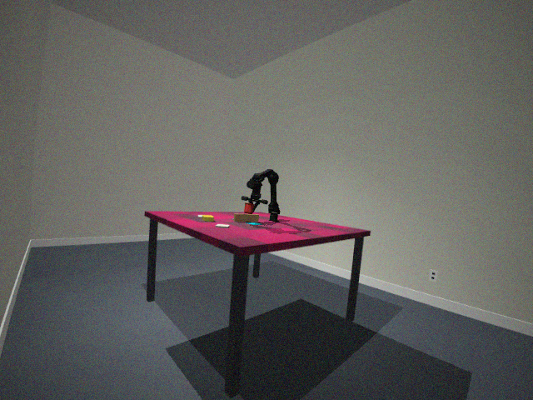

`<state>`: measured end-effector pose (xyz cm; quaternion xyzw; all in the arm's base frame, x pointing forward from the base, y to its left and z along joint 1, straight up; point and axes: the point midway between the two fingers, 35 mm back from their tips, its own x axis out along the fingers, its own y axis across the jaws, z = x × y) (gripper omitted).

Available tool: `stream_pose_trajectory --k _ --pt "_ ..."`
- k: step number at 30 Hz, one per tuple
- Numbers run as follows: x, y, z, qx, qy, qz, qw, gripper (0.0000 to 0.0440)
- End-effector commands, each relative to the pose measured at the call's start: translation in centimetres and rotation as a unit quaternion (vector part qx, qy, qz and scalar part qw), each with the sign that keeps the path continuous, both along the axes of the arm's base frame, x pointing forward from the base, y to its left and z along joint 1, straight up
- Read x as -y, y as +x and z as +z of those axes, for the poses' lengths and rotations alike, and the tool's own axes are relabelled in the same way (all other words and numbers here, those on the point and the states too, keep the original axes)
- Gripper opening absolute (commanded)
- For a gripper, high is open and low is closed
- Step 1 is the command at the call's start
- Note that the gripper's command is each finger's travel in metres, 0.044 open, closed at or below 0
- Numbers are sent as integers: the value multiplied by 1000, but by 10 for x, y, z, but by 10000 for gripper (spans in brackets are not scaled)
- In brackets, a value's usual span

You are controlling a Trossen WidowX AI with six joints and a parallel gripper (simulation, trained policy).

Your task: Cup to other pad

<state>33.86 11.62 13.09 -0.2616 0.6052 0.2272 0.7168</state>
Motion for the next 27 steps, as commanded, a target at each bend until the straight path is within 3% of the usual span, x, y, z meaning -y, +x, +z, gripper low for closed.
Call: stream_pose_trajectory --k 1,17,27 --pt "-6 -3 -9 -2 -3 0 1000 0" --pt "-20 -23 -55 -16 -11 -2 1000 2" --pt "-21 -31 -66 -18 -10 -8 1000 49"
